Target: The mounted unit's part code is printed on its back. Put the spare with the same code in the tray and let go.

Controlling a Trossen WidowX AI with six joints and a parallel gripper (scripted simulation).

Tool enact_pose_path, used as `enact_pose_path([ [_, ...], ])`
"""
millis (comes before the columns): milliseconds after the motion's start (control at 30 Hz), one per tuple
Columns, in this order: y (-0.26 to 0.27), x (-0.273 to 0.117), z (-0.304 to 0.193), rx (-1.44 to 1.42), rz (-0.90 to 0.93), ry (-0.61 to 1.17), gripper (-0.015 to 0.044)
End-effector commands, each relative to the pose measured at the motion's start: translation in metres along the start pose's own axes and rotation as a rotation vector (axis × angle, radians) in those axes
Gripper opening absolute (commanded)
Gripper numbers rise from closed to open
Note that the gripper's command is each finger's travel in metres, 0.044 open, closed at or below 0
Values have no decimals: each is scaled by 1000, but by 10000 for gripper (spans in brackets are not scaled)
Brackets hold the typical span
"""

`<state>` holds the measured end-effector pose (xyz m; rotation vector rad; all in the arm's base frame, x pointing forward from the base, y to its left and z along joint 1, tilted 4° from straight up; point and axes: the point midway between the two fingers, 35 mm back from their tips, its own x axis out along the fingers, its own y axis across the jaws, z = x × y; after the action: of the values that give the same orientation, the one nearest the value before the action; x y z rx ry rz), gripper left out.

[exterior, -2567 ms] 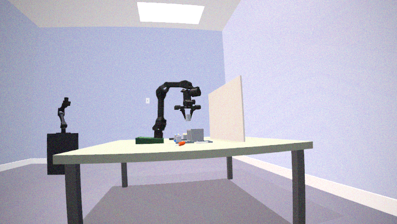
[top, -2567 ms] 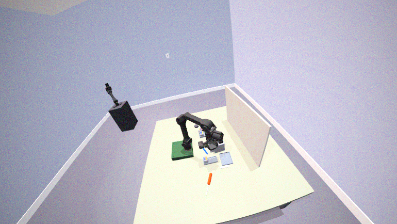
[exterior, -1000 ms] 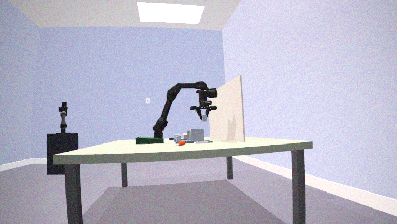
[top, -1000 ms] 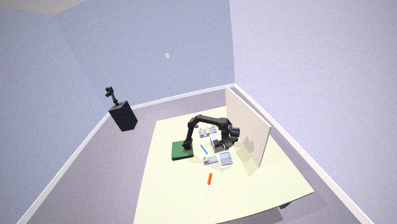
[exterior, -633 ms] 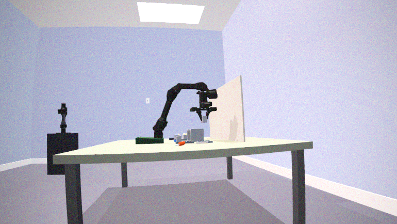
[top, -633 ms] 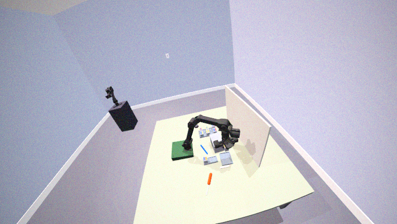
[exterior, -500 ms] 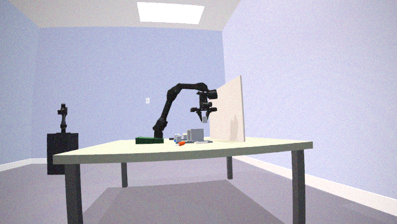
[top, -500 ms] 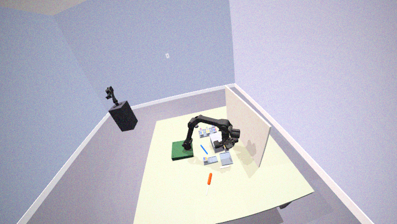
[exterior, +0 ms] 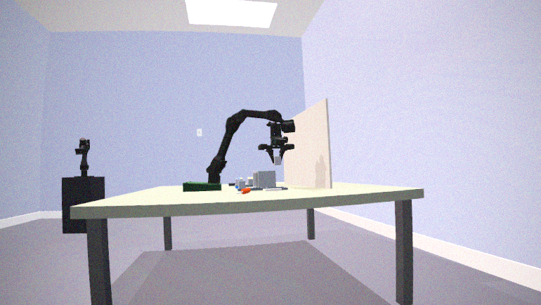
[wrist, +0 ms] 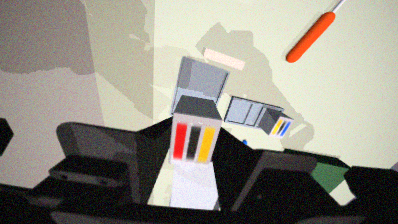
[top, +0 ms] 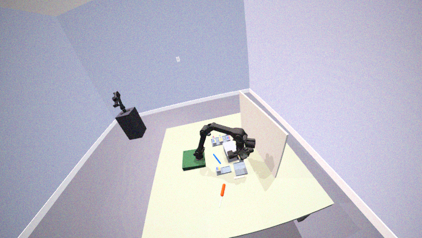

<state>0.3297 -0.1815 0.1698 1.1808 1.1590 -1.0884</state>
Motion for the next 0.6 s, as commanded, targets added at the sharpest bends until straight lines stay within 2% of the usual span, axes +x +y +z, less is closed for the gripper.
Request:
enact_pose_path([
  [0, 0, 3, 1, 4, -2, -3, 0],
  [567, 1, 16, 1, 4, -2, -3, 0],
])
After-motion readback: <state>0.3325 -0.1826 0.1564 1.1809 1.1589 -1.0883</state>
